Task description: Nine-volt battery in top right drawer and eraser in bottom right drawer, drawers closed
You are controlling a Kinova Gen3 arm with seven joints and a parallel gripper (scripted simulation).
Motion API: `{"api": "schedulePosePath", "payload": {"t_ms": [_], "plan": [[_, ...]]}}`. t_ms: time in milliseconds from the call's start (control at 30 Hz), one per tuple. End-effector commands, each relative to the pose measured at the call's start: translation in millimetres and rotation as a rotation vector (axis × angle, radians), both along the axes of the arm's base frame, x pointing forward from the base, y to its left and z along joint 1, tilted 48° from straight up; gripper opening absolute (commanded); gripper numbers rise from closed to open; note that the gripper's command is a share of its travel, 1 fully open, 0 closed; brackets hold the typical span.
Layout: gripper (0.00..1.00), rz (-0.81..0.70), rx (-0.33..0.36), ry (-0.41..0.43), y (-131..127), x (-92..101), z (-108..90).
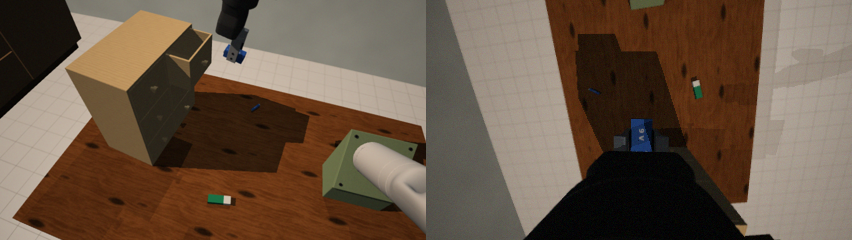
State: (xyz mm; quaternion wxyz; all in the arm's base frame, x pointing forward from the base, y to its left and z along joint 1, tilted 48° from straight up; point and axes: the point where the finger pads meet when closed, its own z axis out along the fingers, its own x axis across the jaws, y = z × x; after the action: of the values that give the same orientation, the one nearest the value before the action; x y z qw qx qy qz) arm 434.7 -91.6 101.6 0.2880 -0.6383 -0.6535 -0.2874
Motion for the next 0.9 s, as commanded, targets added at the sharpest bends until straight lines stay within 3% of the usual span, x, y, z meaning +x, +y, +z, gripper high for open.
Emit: {"api": "schedulePosePath", "payload": {"t_ms": [0,200,700,867], "plan": [[0.51,-0.046,-0.001,-0.03,-4.1,-4.9,6.1],[0.51,-0.116,0.0,-0.093,-3.9,-5.7,6.0],[0.51,-0.417,0.007,-0.366,-3.0,-8.5,5.5],[0.51,-0.465,0.007,-0.41,-3.1,-9.1,5.4]]}}
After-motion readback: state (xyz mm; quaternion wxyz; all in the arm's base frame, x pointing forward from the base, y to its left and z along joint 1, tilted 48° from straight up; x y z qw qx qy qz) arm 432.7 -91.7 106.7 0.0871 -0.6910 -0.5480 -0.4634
